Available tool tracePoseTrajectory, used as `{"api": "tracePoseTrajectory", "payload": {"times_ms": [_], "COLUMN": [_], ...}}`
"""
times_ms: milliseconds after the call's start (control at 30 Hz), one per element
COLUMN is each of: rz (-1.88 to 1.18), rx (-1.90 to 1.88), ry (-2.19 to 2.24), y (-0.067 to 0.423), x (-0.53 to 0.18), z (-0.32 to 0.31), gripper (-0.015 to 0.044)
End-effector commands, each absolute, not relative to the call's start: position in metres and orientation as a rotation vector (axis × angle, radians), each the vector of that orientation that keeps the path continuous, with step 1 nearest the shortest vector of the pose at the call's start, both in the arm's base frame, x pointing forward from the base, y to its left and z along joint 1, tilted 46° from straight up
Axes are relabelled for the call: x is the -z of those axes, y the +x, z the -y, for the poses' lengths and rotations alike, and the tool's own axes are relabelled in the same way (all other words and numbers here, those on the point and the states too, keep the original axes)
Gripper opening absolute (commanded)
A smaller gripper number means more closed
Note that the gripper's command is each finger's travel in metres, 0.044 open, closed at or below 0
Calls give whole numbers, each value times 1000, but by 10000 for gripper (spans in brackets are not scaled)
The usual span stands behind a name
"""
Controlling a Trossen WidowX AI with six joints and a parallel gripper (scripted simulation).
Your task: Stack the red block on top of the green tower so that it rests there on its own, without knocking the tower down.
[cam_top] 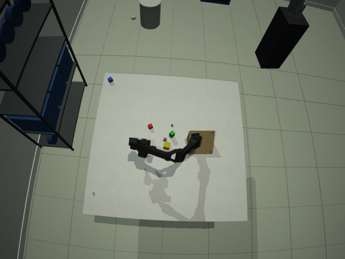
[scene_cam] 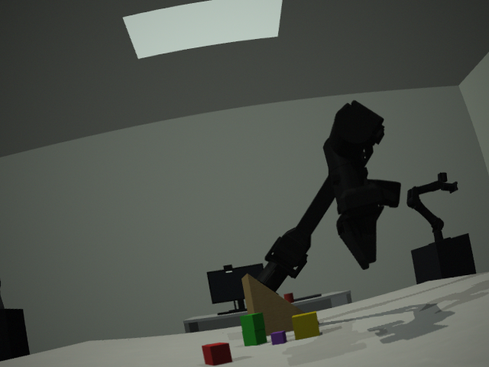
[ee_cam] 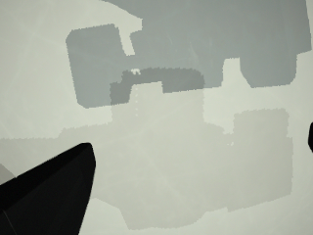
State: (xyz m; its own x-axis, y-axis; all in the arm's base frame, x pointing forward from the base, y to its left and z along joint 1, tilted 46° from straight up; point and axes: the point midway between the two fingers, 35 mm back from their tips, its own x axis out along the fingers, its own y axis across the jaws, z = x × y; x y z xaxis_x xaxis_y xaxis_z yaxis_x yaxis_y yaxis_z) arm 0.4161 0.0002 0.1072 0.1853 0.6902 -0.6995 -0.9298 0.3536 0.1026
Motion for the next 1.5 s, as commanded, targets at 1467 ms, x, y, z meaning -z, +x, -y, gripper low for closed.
{"api": "tracePoseTrajectory", "payload": {"times_ms": [1467], "rz": [-1237], "rx": [-780], "ry": [351], "y": [353], "x": [120], "z": [115], "gripper": [440]}}
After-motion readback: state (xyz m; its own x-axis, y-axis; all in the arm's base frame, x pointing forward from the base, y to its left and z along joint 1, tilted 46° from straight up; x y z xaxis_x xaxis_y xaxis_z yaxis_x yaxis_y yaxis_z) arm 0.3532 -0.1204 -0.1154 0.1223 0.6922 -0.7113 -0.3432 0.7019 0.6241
